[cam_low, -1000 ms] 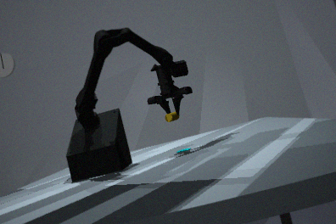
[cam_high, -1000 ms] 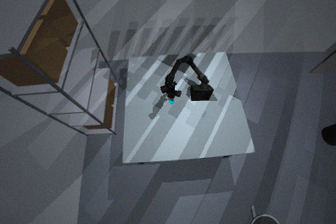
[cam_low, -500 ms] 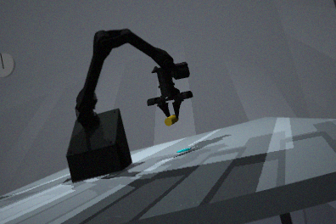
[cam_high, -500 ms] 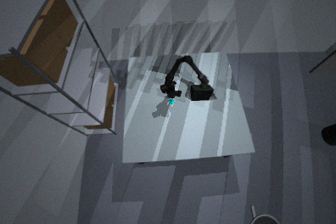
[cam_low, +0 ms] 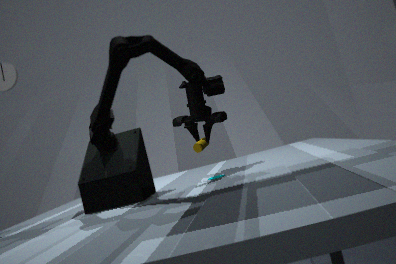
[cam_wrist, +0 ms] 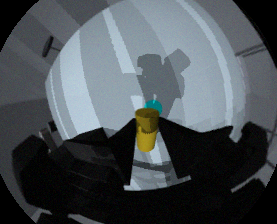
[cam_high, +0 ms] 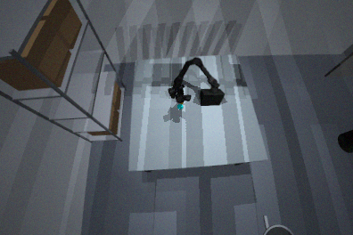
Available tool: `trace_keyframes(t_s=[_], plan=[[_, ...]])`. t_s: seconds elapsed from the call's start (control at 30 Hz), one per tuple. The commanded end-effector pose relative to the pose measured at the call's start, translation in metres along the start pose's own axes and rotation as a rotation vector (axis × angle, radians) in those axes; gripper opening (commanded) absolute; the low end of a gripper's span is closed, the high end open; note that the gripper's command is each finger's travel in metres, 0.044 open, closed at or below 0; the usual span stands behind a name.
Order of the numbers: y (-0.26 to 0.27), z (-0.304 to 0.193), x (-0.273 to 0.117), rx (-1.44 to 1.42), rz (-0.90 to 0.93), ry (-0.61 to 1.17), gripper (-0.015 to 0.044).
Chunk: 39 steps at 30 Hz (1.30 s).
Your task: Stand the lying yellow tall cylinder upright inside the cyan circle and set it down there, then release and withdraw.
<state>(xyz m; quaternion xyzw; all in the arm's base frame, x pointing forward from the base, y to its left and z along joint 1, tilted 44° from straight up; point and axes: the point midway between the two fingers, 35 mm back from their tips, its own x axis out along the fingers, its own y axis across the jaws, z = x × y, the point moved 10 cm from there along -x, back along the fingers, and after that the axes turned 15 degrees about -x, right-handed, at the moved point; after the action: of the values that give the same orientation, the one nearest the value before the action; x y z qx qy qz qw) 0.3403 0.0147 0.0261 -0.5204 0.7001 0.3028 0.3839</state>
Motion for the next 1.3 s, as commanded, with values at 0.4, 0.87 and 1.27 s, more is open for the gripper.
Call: trace_keyframes(t_s=[0.4, 0.87, 1.27], plan=[[0.000, -0.011, 0.008, -0.015, 0.037, -0.117, 0.0105], [0.000, -0.020, 0.015, -0.024, 0.058, -0.221, 0.0105], [0.001, -0.028, 0.021, -0.031, 0.067, -0.311, 0.0105]])
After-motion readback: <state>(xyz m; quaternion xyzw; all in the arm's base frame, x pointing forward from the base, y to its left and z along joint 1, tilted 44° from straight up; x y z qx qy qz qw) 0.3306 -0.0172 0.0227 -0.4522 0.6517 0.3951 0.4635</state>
